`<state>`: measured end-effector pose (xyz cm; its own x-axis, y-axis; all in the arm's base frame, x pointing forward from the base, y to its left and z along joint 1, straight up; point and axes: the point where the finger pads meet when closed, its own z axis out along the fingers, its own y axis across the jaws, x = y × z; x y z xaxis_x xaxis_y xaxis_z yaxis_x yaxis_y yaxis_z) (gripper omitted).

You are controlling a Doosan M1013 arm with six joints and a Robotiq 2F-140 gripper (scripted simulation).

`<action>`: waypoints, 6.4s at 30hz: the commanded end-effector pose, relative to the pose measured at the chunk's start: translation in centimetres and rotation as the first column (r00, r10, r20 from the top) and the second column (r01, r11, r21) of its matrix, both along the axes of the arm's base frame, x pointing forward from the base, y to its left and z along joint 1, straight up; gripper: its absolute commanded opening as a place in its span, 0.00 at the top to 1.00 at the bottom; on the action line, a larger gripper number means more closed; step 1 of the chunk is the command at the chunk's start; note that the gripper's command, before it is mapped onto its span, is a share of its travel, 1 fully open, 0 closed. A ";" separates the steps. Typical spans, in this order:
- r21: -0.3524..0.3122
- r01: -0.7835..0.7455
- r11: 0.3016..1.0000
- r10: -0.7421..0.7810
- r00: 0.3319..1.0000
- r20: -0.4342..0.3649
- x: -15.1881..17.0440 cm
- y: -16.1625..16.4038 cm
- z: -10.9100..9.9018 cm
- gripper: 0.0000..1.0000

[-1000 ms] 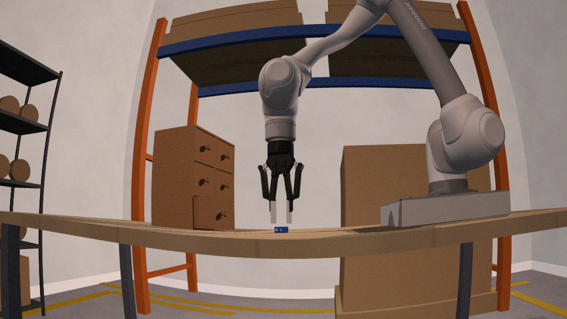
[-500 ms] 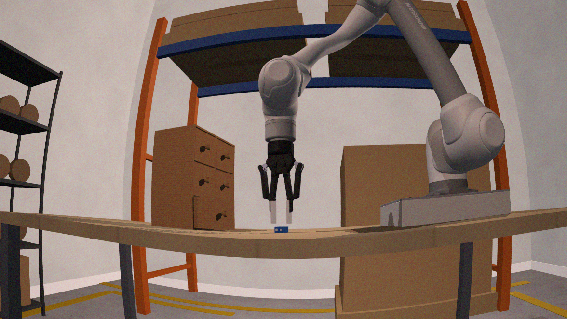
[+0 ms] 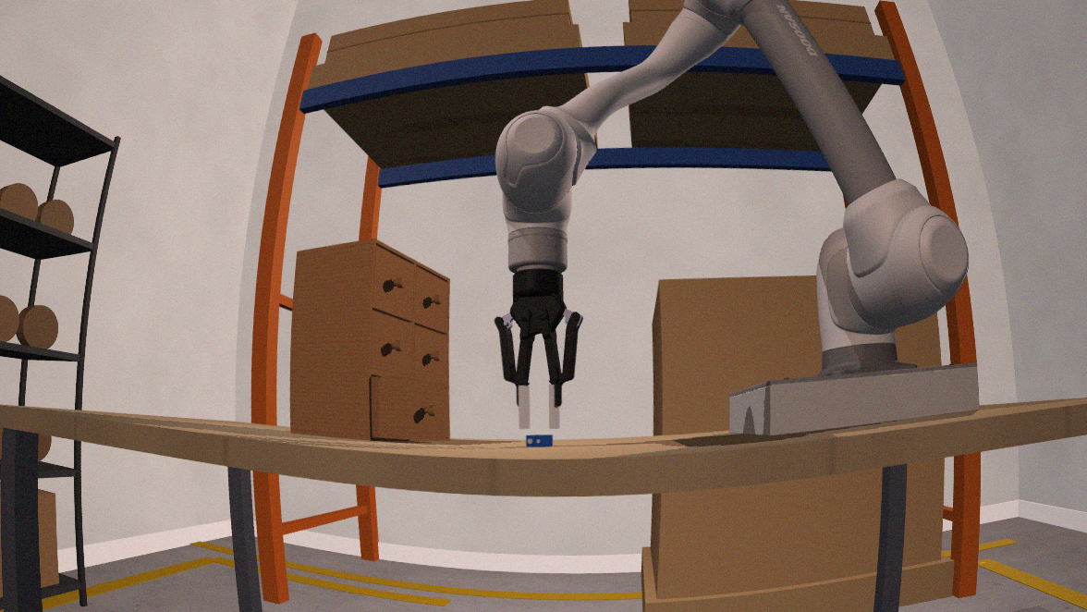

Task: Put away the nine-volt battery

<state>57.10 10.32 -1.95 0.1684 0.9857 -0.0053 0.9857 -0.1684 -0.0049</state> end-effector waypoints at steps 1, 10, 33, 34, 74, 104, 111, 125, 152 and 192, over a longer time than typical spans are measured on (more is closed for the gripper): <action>0.006 0.000 1.000 0.000 1.000 0.000 -0.1 0.3 -0.1 0.74; 0.006 0.000 1.000 0.000 1.000 0.000 -0.1 0.3 -0.1 0.74; 0.006 0.000 1.000 0.000 1.000 0.000 -0.1 0.3 -1.8 0.74; 0.006 0.000 1.000 0.000 1.000 0.000 -0.1 0.3 -2.0 0.74; 0.006 0.000 1.000 0.000 1.000 0.000 -0.1 0.3 -2.6 0.86; 0.006 0.000 1.000 0.000 1.000 0.000 -0.1 0.3 7.4 0.86; 0.005 0.036 0.999 -0.036 0.999 0.000 0.1 0.3 7.4 0.86; 0.008 0.750 0.661 -0.750 0.661 -0.004 3.5 1.7 7.5 0.86; -0.002 1.000 0.018 -1.000 0.018 0.004 5.6 2.6 10.1 0.86; 0.306 0.952 0.025 -0.998 0.008 0.057 5.0 2.7 10.2 0.86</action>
